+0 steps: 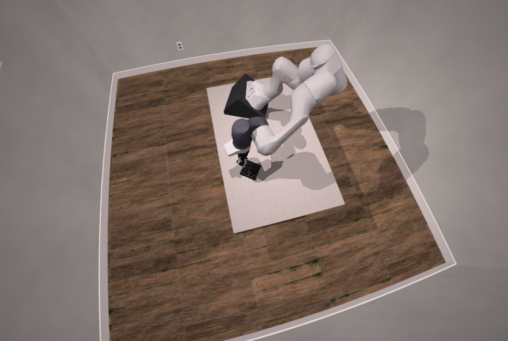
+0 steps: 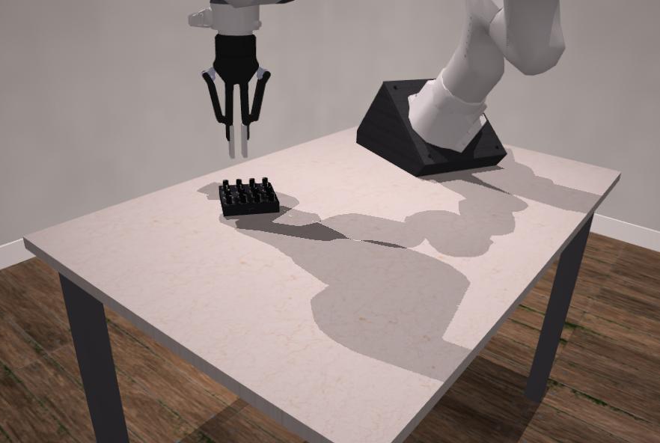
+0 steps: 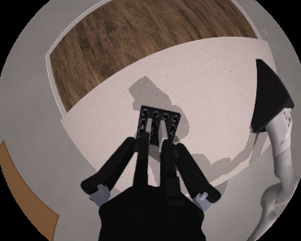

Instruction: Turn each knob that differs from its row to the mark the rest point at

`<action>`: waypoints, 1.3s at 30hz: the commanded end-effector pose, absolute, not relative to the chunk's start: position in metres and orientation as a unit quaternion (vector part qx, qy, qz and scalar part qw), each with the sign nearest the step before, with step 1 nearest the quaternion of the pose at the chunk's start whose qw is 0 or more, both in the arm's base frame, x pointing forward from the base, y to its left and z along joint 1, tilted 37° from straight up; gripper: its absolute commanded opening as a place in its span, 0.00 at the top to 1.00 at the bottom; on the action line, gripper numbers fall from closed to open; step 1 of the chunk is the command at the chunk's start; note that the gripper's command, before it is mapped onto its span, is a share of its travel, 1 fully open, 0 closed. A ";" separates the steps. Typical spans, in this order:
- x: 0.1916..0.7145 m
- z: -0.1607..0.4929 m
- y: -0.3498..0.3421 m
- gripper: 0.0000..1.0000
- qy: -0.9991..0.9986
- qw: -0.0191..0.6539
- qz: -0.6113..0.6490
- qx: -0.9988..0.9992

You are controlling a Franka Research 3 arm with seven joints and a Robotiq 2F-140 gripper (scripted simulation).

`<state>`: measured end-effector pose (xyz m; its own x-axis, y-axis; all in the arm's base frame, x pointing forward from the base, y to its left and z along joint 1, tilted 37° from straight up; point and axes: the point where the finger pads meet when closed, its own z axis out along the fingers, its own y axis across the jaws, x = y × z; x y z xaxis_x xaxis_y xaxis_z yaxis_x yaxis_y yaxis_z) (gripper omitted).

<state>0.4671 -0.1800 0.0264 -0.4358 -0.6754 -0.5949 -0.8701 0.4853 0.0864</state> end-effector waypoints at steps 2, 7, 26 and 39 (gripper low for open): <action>0.467 0.026 -0.179 0.88 0.826 0.249 0.198 -0.465; 0.467 0.026 -0.179 0.88 0.826 0.249 0.198 -0.465; 0.470 0.018 -0.174 0.88 0.826 0.249 0.198 -0.465; 0.473 0.007 -0.165 0.88 0.826 0.249 0.198 -0.465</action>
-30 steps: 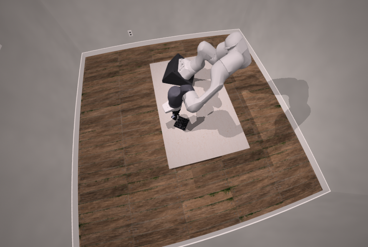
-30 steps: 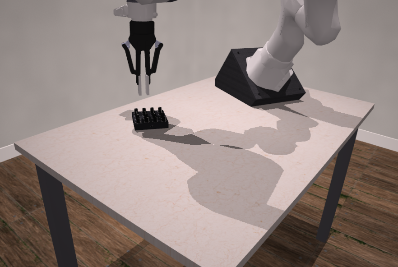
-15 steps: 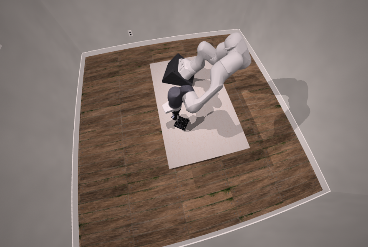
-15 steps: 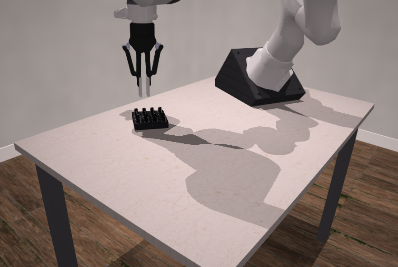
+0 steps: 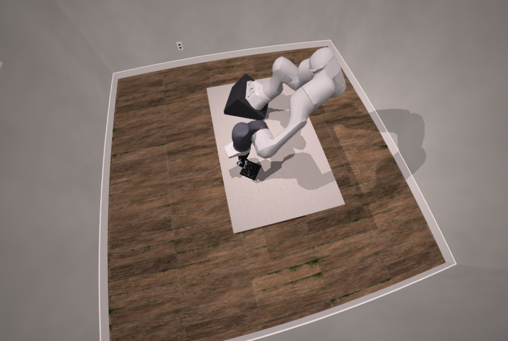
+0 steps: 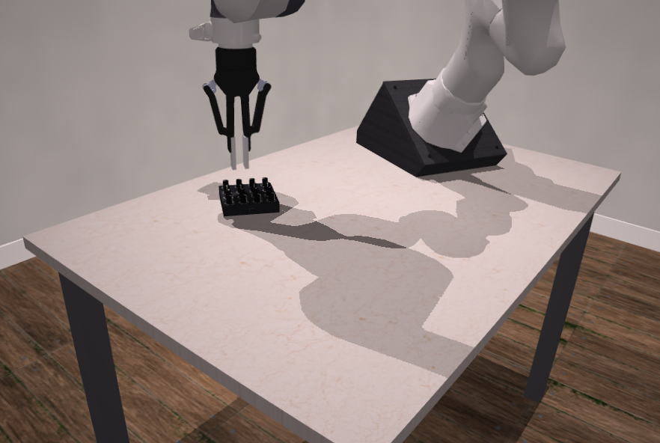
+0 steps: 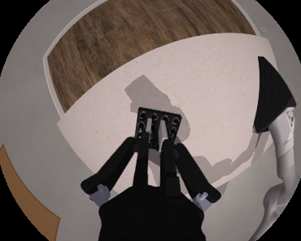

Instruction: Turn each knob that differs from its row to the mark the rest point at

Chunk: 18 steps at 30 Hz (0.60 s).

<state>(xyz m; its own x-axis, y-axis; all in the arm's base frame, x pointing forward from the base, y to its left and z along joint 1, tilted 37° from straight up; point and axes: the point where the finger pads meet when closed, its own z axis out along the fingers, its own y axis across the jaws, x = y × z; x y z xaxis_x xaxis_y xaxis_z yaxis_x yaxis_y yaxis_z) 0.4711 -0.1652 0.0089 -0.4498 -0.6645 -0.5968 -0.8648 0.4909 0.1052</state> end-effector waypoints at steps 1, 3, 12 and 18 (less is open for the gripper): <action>0.474 0.006 -0.165 0.88 0.826 0.249 0.198 -0.465; 0.474 0.004 -0.163 0.88 0.826 0.249 0.198 -0.465; 0.477 -0.004 -0.158 0.88 0.826 0.249 0.198 -0.465; 0.477 -0.006 -0.156 0.88 0.826 0.249 0.198 -0.465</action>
